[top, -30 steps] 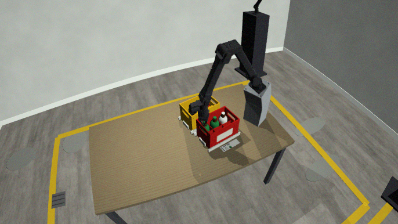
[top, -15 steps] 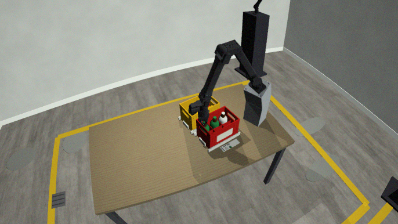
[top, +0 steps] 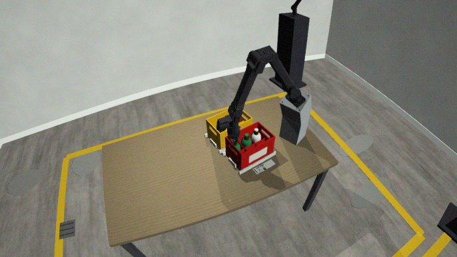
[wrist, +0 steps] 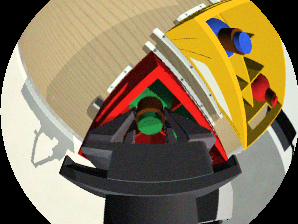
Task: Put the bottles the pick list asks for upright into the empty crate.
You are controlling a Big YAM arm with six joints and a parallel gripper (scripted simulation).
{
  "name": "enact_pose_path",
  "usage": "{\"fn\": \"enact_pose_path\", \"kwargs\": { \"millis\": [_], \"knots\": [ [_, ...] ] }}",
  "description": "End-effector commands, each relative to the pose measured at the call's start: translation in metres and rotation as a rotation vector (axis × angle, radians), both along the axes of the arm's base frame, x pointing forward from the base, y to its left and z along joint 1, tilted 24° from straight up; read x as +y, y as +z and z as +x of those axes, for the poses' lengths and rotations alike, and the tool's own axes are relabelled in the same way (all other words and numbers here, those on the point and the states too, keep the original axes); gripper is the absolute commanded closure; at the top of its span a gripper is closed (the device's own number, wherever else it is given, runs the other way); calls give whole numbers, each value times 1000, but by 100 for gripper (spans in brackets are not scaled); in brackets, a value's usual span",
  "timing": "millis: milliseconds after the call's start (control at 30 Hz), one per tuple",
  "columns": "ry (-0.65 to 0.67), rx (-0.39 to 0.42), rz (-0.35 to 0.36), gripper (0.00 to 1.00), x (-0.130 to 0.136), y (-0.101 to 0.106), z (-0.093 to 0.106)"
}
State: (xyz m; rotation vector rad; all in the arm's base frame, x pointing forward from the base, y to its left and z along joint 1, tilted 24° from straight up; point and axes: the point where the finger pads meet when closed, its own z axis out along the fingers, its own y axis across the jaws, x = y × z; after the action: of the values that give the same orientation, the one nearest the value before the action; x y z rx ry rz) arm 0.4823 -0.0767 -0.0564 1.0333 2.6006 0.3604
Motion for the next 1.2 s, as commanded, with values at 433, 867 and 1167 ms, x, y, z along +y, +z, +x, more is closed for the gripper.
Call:
{"fn": "enact_pose_path", "kwargs": {
  "millis": [433,867,1167],
  "knots": [
    [3,-43,-10,100,1,10,15],
    [3,-51,-13,39,1,12,18],
    [-8,-47,-13,39,-6,10,16]
  ]
}}
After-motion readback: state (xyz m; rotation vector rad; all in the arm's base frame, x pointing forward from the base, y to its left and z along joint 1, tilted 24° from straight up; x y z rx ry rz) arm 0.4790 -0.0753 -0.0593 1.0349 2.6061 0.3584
